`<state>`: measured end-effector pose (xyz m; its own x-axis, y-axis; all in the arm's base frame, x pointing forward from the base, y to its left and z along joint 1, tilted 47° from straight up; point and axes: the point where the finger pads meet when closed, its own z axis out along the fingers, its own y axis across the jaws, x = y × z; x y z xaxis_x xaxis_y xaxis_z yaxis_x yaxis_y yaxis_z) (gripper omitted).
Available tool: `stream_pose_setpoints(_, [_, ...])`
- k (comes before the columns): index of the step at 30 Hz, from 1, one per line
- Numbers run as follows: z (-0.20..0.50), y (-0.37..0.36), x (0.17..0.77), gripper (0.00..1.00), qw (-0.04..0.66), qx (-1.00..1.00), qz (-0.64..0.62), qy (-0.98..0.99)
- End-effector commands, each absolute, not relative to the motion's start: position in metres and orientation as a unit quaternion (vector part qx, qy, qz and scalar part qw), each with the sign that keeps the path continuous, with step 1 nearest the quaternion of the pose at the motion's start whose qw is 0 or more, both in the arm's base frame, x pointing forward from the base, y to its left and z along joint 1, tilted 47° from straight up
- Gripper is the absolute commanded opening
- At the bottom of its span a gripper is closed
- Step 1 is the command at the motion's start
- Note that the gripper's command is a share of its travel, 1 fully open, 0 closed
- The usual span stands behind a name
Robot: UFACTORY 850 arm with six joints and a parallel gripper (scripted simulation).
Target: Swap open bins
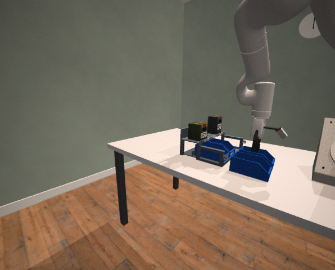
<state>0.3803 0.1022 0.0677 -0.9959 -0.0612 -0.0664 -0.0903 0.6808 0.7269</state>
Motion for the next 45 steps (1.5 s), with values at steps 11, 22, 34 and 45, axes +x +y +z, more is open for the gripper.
stream_pose_setpoints(11, [0.067, 0.103, 0.381, 0.26, 0.019, -0.041, 0.397, 0.917])
stream_pose_setpoints(22, [0.061, 0.109, 0.381, 0.26, 0.019, -0.041, 0.397, 0.917])
stream_pose_setpoints(34, [0.051, 0.12, 0.381, 0.26, 0.019, -0.041, 0.397, 0.917])
stream_pose_setpoints(45, [0.042, 0.129, 0.381, 0.26, 0.019, -0.041, 0.397, 0.917])
